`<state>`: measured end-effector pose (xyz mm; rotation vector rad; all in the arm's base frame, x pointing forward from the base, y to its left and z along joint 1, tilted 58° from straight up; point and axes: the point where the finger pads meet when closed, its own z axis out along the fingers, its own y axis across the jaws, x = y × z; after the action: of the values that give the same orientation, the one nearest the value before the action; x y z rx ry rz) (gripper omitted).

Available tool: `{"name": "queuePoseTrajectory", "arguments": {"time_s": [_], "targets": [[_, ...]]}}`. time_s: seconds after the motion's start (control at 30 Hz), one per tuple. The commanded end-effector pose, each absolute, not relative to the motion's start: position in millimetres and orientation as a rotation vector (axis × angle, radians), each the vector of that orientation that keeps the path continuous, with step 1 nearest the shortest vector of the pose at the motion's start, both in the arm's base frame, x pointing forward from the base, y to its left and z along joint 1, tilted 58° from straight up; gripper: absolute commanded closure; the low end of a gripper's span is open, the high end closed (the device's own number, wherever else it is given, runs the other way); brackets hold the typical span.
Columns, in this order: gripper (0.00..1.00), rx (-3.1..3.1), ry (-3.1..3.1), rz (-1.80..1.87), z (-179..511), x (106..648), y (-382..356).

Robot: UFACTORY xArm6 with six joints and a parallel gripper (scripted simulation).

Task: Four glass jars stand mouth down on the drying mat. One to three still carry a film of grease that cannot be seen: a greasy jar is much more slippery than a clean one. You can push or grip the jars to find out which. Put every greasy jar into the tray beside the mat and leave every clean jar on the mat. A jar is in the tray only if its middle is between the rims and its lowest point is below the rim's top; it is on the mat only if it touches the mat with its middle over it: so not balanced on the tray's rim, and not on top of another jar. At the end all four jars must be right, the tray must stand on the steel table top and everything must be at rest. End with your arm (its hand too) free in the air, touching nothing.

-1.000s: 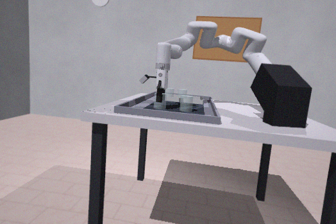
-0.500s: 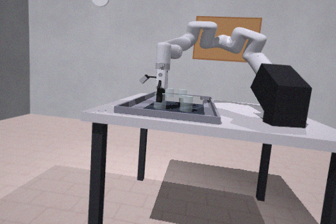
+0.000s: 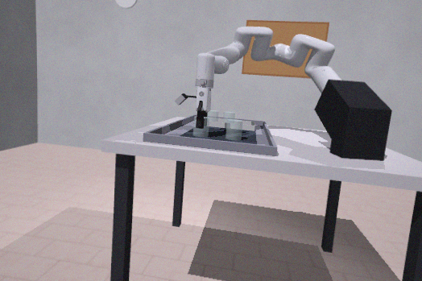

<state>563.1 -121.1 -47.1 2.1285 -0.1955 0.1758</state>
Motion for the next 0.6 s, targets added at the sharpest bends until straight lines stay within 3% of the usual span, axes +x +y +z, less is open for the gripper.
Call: {"name": "queuePoseTrajectory", "arguments": {"time_s": [0.0,0.57], "targets": [[0.29,2.13,-0.194,0.18,-46.2,564.3,-119.7],[0.32,2.13,-0.194,0.18,-46.2,564.3,-119.7]]}}
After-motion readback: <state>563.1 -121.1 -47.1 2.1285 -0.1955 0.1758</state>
